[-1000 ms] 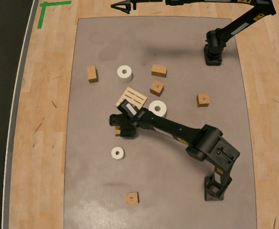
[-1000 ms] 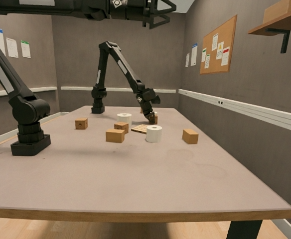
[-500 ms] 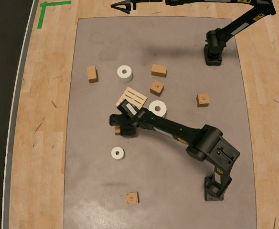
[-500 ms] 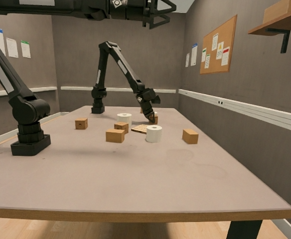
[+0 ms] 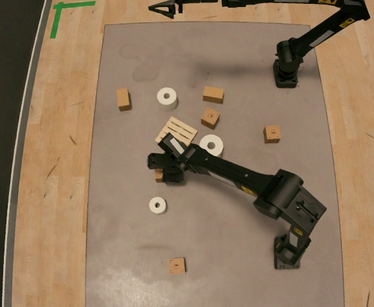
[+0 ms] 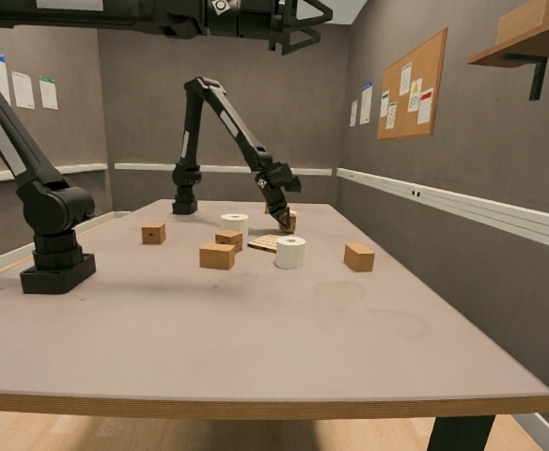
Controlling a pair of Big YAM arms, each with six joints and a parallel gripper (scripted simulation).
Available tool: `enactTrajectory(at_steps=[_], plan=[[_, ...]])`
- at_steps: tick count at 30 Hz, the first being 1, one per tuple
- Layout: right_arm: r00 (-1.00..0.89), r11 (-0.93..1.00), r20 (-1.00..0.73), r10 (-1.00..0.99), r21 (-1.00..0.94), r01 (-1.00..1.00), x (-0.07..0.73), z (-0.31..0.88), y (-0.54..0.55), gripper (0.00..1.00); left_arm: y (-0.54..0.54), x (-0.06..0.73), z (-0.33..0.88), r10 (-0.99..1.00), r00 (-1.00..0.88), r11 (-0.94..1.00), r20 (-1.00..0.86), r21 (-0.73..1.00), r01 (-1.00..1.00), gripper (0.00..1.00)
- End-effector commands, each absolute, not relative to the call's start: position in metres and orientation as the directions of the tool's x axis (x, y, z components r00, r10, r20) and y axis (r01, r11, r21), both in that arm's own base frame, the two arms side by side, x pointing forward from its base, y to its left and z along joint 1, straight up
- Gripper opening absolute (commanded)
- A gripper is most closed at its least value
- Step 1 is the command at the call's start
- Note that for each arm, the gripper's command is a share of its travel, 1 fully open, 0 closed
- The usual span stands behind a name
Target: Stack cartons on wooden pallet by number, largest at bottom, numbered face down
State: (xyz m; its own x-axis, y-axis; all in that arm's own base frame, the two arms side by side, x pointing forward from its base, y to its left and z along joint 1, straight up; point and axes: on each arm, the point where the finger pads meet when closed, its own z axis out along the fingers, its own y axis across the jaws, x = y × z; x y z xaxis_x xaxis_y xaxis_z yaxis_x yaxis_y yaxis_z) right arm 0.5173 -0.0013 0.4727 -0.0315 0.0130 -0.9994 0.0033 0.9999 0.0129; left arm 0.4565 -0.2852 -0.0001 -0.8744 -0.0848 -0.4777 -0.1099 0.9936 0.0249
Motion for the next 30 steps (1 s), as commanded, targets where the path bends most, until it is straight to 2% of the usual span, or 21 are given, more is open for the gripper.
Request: enactTrajectory(at_steps=[1, 8, 15, 25, 30], plan=[[0.011, 1.0, -1.0, 0.0, 0.0, 0.0, 0.518, 0.498, 0.0, 1.0, -0.299, 0.475, 0.05, -0.108, -0.844, 0.994, -0.525, -0.029, -0.109, 0.5], [0.011, 1.0, -1.0, 0.0, 0.0, 0.0, 0.518, 0.498, 0.0, 1.0, -0.336, 0.425, 0.102, -0.186, -0.843, 0.982, -0.505, -0.068, -0.176, 0.5], [0.011, 1.0, -1.0, 0.0, 0.0, 0.0, 0.518, 0.498, 0.0, 1.0, -0.387, 0.357, 0.188, -0.173, -0.845, 0.984, -0.506, -0.064, -0.164, 0.5], [0.011, 1.0, -1.0, 0.0, 0.0, 0.0, 0.518, 0.498, 0.0, 1.0, -0.432, 0.303, 0.24, -0.116, -0.858, 0.992, -0.5, -0.012, -0.128, 0.5], [0.011, 1.0, -1.0, 0.0, 0.0, 0.0, 0.518, 0.498, 0.0, 1.0, -0.436, 0.301, 0.249, -0.094, -0.866, 0.994, -0.492, 0.007, -0.111, 0.5]])
